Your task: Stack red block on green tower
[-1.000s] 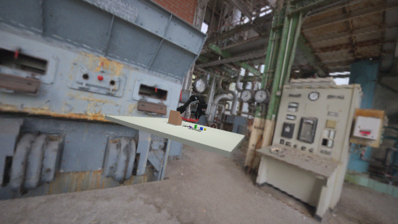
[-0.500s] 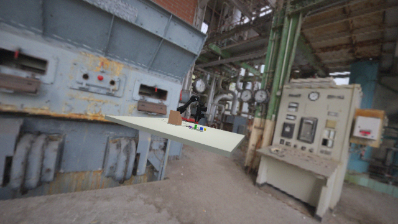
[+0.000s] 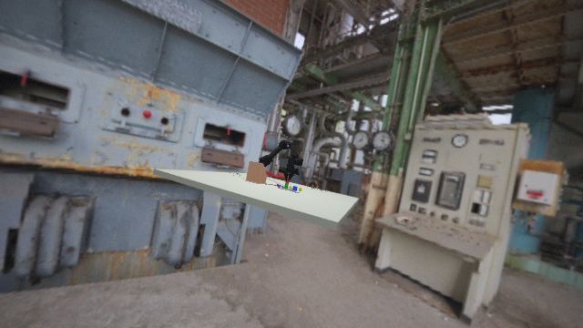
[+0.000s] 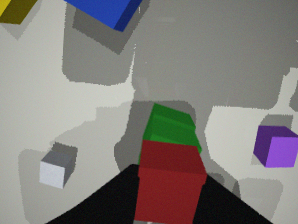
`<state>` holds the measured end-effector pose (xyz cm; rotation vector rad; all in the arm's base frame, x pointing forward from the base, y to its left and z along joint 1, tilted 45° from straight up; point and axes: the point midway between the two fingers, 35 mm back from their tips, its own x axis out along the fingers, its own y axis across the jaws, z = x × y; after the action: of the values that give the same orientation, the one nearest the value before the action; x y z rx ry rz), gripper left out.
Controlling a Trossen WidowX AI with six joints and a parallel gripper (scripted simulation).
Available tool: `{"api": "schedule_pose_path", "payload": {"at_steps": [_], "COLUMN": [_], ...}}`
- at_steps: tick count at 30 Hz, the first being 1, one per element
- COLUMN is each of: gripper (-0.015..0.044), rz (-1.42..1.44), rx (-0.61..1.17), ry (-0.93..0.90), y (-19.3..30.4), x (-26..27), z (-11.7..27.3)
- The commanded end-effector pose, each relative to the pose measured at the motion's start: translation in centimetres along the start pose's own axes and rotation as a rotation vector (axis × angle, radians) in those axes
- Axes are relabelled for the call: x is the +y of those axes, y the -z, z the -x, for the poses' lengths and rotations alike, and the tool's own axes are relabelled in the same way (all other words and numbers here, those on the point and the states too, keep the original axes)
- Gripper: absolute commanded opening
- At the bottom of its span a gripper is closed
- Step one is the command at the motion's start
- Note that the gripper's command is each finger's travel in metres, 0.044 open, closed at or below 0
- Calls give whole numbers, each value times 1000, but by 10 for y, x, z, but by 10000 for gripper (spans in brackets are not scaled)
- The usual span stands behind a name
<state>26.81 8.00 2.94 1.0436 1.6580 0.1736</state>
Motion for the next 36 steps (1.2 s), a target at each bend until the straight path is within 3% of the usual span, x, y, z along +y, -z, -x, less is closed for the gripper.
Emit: {"api": "schedule_pose_path", "payload": {"at_steps": [1,26,36], "gripper": [0,0,263], "rz": [-5,-5,-4], "rx": [5,4,1], "ry": [-3,-3,0], "y": [0,0,0], "x": [0,0,-1], "z": [-1,2,-1]}}
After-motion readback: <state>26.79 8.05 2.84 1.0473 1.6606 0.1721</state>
